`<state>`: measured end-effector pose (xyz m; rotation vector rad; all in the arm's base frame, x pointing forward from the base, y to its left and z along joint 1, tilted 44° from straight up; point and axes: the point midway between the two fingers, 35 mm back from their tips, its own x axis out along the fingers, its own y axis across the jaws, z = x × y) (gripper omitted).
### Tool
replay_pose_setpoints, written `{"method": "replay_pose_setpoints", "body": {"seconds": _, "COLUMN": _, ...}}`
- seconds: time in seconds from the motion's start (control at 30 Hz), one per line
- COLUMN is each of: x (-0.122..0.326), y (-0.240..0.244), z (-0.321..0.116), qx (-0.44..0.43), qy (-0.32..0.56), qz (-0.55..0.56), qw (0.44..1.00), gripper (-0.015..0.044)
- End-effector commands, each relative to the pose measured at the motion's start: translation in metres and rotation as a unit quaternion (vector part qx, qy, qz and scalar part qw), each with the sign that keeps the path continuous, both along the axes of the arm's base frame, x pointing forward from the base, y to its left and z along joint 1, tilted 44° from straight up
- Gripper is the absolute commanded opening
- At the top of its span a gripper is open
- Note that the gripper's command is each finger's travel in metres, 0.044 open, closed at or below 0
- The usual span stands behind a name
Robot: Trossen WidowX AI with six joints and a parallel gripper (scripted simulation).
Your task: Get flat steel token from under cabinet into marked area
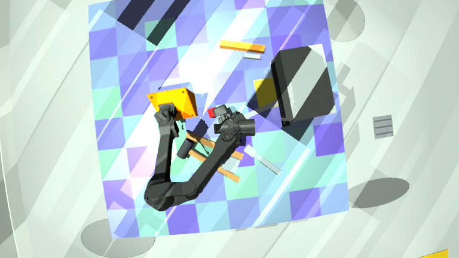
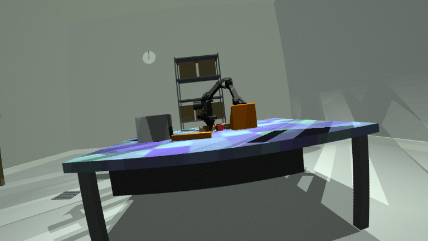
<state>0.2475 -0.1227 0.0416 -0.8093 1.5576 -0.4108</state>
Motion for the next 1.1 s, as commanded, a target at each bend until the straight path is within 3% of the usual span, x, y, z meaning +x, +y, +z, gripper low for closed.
{"method": "replay_pose_setpoints", "body": {"seconds": 0.0, "x": -0.005, "y": -0.001, "z": 0.0, "qx": 0.0, "qy": 0.003, "qz": 0.001, "qw": 1.0, "gripper": 0.0}}
{"method": "replay_pose_setpoints", "body": {"seconds": 0.93, "x": -0.018, "y": -0.009, "z": 0.012, "qx": 0.0, "qy": 0.004, "qz": 0.002, "qw": 1.0, "gripper": 0.0}}
{"method": "replay_pose_setpoints", "body": {"seconds": 1.07, "x": -0.018, "y": -0.008, "z": 0.01, "qx": 0.0, "qy": 0.005, "qz": 0.001, "qw": 1.0, "gripper": 0.0105}}
